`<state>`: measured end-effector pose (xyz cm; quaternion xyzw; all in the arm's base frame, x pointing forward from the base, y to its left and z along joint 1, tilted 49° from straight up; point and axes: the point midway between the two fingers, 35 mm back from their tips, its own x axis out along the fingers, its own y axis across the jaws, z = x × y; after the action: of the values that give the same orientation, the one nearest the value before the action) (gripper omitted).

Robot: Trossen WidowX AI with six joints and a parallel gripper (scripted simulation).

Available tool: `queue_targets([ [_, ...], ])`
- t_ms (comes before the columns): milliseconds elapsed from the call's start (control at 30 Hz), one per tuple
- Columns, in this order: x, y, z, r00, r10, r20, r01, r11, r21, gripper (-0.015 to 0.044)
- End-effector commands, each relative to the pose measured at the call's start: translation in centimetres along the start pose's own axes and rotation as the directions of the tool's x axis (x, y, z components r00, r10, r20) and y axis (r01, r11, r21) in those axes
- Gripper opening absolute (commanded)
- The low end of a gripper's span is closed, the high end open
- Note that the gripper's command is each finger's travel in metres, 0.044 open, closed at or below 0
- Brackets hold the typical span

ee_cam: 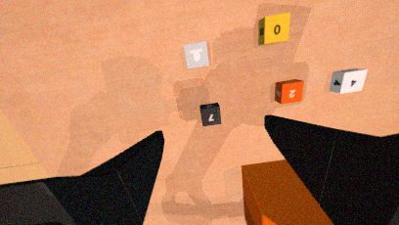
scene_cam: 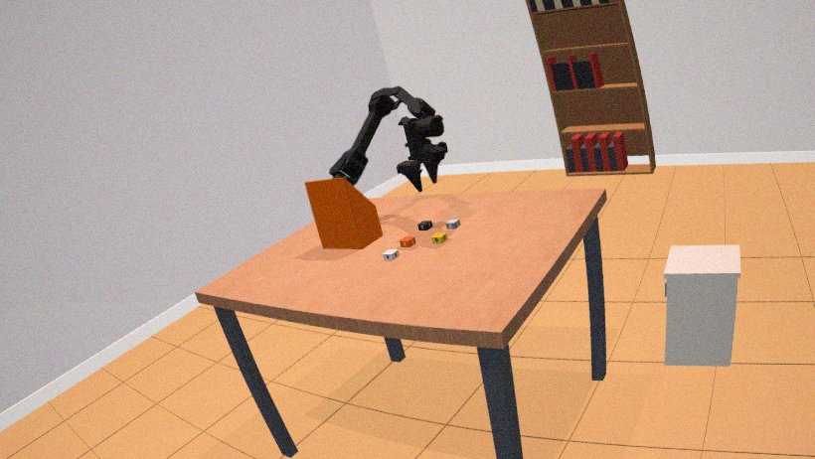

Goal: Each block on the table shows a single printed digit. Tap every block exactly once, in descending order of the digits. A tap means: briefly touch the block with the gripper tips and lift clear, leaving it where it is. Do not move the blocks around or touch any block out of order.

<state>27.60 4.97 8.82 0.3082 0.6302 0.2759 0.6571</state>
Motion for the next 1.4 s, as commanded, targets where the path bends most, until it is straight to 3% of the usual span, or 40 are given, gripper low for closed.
queue_targets([
  [0,0.3,1.0,3.7,1.0,0.007,-0.005,-0.007,1.0,0.001,0.04],
  [733,0.4,1.4,5.3,1.0,0.008,-0.004,-0.008,1.0,0.0,0.04],
  [1033,0.5,-9.2,7.1,1.0,0.001,-0.003,-0.001,1.0,-0.002,0.04],
  [1367,0.5,-9.4,7.1,1.0,0.003,-0.003,-0.003,1.0,-0.001,0.04],
])
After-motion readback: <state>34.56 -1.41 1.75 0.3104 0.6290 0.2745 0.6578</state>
